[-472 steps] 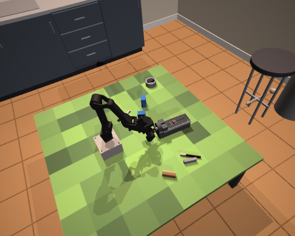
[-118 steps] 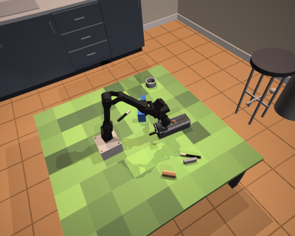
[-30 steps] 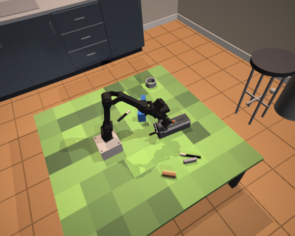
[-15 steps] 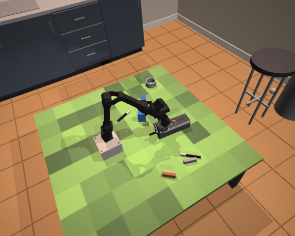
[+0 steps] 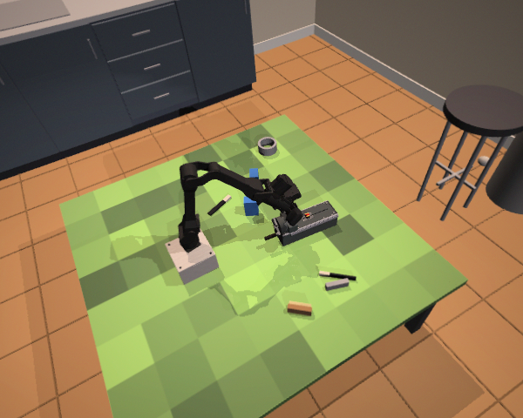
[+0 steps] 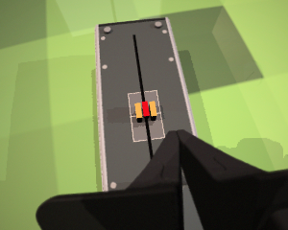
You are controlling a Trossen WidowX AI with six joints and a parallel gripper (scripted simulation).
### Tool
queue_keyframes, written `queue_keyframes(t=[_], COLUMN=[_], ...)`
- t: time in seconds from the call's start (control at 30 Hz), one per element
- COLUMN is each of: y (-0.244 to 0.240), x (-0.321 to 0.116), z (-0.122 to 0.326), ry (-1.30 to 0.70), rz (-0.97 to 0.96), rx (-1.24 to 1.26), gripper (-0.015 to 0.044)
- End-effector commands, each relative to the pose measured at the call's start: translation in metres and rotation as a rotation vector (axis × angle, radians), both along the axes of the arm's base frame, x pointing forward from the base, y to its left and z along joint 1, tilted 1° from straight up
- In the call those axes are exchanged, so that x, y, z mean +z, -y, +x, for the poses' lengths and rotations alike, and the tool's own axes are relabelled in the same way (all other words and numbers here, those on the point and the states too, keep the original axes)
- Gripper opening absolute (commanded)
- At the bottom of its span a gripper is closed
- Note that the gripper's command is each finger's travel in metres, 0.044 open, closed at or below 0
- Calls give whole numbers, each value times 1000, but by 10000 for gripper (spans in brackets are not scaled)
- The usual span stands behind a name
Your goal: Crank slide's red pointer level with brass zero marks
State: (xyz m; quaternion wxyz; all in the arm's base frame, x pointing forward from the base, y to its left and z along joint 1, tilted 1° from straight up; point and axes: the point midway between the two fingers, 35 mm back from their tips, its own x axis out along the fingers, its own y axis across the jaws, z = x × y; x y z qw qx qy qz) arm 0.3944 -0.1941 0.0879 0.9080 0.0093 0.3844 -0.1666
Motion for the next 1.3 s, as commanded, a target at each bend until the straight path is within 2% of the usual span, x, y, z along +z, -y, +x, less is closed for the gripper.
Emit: queue_keyframes(t=[0.0,0.5,0.57,1.1,1.13,1.27], y=[0,0,0,0,0,0], x=[0,0,0,0,0,0], z=[0,0,0,0,0,0], ry=[0,0,0,0,0,0], rz=[0,0,0,0,0,0], rx=[0,0,0,0,0,0], gripper=[26,420,440,20,0,0])
